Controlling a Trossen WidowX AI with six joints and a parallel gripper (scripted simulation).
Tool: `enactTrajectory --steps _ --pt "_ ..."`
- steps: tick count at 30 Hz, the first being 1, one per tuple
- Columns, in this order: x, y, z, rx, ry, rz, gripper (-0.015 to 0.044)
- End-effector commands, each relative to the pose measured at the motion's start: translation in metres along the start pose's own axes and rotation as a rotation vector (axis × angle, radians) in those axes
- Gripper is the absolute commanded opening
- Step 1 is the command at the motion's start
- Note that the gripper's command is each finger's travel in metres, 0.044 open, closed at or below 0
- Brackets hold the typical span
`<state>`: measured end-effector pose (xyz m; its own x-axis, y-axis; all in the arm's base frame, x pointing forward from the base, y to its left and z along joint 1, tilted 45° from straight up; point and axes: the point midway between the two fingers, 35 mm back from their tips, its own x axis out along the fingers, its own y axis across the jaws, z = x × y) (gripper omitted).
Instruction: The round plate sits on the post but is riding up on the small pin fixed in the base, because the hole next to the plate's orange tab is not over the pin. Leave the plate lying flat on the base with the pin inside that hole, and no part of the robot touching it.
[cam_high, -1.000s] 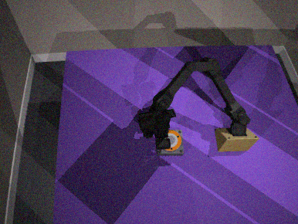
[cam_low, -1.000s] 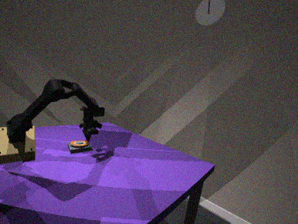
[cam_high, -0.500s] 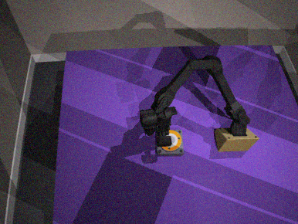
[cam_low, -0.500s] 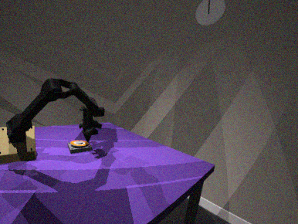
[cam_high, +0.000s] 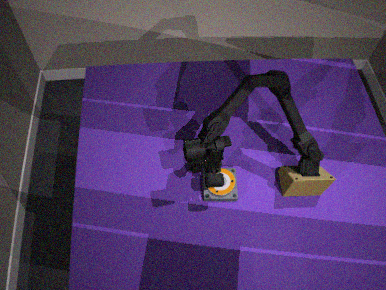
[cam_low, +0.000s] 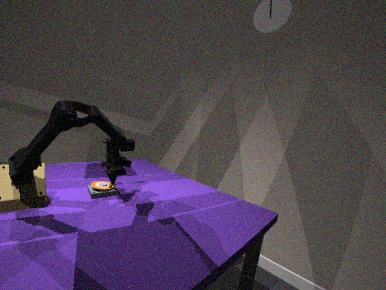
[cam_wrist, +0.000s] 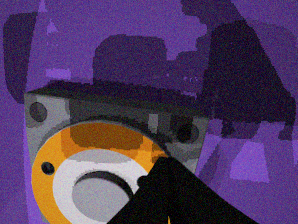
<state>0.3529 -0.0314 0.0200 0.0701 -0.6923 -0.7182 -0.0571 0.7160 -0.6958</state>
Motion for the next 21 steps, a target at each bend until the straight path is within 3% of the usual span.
enactTrajectory --steps 1,21 --pt "0.0040 -0.0042 -0.0075 -0.009 0.018 -0.008 0.0000" --pt "0.0030 -0.0096 -0.0174 -0.009 0.019 -0.008 0.0000"
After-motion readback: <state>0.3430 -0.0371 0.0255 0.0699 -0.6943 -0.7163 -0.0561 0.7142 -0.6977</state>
